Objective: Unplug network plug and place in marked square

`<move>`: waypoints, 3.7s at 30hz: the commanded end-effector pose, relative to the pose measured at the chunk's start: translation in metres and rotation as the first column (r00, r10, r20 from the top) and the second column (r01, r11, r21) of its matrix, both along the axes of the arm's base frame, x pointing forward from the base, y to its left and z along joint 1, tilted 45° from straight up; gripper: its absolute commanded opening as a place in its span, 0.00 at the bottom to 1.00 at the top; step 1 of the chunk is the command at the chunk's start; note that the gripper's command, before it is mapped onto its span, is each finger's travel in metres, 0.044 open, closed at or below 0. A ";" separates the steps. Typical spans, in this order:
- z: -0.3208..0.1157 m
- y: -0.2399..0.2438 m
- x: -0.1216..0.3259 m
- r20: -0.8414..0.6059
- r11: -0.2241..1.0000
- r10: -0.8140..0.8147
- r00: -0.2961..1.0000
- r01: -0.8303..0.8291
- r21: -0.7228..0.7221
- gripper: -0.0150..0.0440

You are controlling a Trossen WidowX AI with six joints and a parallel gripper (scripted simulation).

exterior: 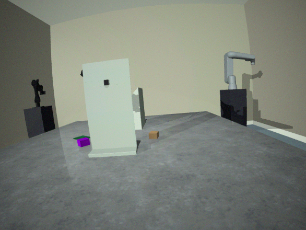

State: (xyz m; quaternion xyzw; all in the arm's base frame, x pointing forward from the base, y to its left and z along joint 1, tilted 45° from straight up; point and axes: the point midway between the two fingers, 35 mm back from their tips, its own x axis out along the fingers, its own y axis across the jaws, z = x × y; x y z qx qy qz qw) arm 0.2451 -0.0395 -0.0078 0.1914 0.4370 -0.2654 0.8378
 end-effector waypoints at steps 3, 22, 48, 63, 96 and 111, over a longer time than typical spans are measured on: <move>-0.012 -0.016 -0.025 -0.165 0.999 -0.022 0.986 0.018 -0.028 0.25; -0.024 -0.028 -0.031 -0.205 0.999 -0.028 0.978 0.022 -0.031 0.25; -0.045 -0.049 -0.034 -0.205 0.999 -0.030 0.978 0.023 -0.033 0.25; -0.056 -0.061 -0.039 -0.204 0.999 -0.030 0.979 0.024 -0.036 0.25; -0.054 -0.064 -0.038 -0.199 0.999 -0.035 0.979 0.028 -0.038 0.52; -0.045 -0.060 -0.040 -0.200 0.999 -0.033 0.979 0.026 -0.037 0.52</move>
